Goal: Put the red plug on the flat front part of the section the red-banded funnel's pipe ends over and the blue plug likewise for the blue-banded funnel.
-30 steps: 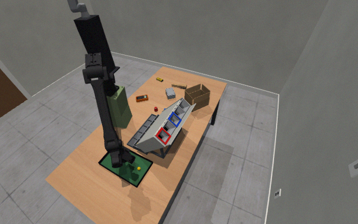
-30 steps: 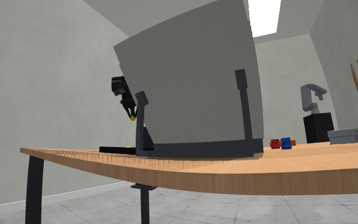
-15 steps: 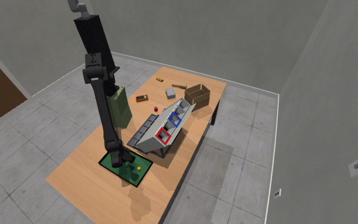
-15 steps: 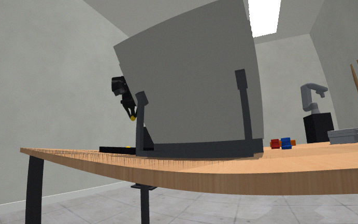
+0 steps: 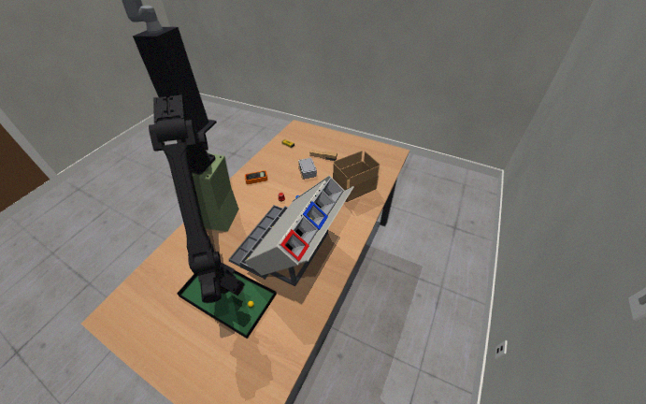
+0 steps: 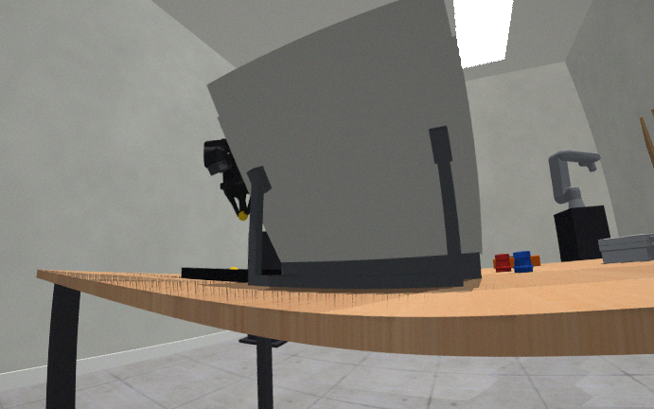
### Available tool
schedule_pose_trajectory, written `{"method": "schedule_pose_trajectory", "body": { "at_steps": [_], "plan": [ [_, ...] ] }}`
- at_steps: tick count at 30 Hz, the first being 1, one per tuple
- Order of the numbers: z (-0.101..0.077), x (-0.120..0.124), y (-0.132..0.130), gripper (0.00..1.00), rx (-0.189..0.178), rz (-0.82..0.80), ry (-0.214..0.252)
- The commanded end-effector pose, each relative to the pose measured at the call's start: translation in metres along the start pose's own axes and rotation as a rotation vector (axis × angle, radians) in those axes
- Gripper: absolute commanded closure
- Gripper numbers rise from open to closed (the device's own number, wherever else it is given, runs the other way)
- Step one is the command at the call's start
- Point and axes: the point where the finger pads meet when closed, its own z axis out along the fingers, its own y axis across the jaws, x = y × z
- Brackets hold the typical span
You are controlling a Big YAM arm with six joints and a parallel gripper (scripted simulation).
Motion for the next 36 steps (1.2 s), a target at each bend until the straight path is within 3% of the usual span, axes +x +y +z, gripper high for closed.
{"method": "schedule_pose_trajectory", "body": {
  "at_steps": [1,36],
  "plan": [
    [0.0035,0.0036,-0.0057,1.00,-0.003,0.003,0.004],
    [0.0100,0.0096,-0.0072,1.00,-0.001,0.003,0.005]
  ]
}}
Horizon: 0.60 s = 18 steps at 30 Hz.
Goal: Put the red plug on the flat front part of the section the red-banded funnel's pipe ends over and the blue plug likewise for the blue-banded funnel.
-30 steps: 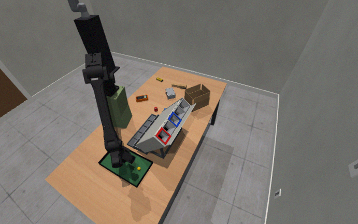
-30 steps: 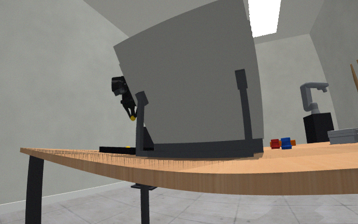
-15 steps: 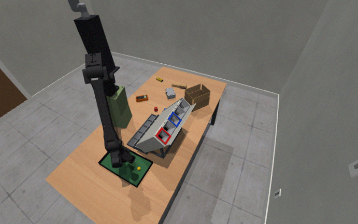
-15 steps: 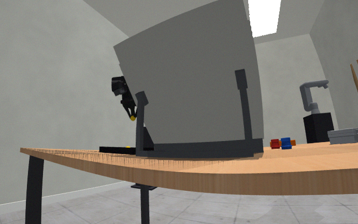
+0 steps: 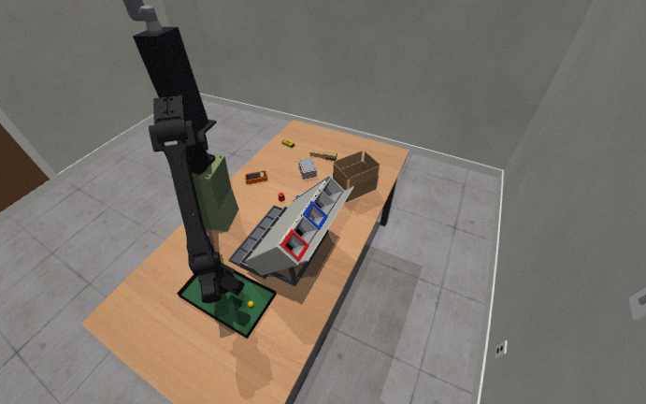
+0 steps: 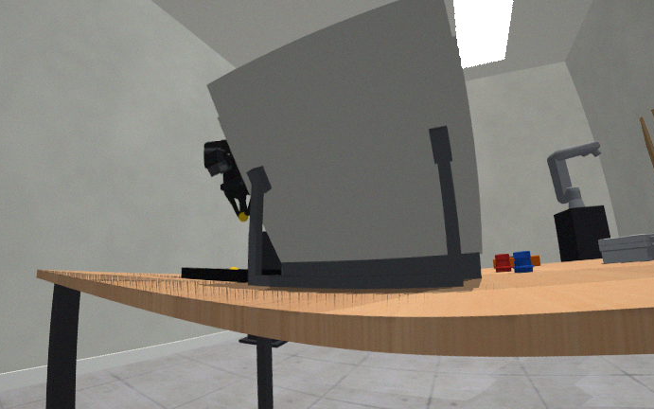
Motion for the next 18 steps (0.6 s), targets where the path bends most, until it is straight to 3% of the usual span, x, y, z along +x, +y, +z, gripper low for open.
{"method": "schedule_pose_trajectory", "body": {
  "at_steps": [1,15,18],
  "plan": [
    [0.008,0.008,-0.007,1.00,0.000,0.005,0.003],
    [0.012,0.012,-0.009,1.00,0.000,0.005,0.004],
    [0.002,0.024,-0.007,1.00,-0.001,0.005,0.004]
  ]
}}
